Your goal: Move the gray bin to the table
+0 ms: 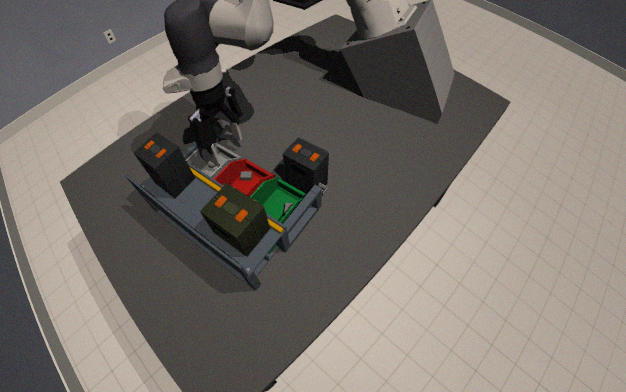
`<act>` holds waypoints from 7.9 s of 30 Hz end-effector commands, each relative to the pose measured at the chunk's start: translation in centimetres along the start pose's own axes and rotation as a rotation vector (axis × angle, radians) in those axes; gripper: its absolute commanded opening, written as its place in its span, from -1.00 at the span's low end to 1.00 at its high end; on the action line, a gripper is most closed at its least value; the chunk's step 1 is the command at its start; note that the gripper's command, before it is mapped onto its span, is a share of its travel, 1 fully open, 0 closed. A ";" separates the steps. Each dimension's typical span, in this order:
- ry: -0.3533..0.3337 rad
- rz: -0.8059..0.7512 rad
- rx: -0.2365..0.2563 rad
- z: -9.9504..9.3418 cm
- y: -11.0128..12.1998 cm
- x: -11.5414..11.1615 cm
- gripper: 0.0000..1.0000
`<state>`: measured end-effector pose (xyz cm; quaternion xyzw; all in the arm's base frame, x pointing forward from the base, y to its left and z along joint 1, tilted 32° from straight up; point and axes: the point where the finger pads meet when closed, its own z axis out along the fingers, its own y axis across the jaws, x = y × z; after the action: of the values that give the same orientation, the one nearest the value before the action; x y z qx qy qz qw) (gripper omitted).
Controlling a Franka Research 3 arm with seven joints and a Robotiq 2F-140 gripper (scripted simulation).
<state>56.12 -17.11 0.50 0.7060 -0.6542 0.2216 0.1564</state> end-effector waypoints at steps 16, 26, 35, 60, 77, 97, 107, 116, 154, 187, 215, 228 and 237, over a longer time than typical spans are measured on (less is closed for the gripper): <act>0.002 -0.005 -0.002 -0.2 0.3 0.1 0.15; 0.002 -0.005 -0.002 -0.3 0.3 0.1 0.15; 0.000 -0.001 -0.001 -0.1 0.2 0.1 0.15; 0.002 -0.005 -0.002 1.7 0.3 0.1 0.15; 0.002 -0.005 -0.002 2.2 0.2 0.1 0.15; 0.002 -0.005 -0.002 2.2 0.2 0.1 0.15; 0.002 -0.005 -0.002 2.1 0.2 0.1 0.15; 0.002 -0.005 -0.002 2.1 0.2 0.1 0.15; 0.001 -0.004 -0.001 2.0 0.2 0.1 0.15; 0.001 -0.003 -0.003 2.1 0.3 0.1 -1.00; 0.001 -0.003 -0.002 2.0 0.3 0.1 -1.00; 0.001 -0.003 -0.002 2.0 0.3 0.1 -1.00; 0.001 -0.003 -0.002 2.0 0.3 0.1 -1.00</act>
<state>56.05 -18.26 -1.22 0.7069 -0.6532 0.2208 0.1580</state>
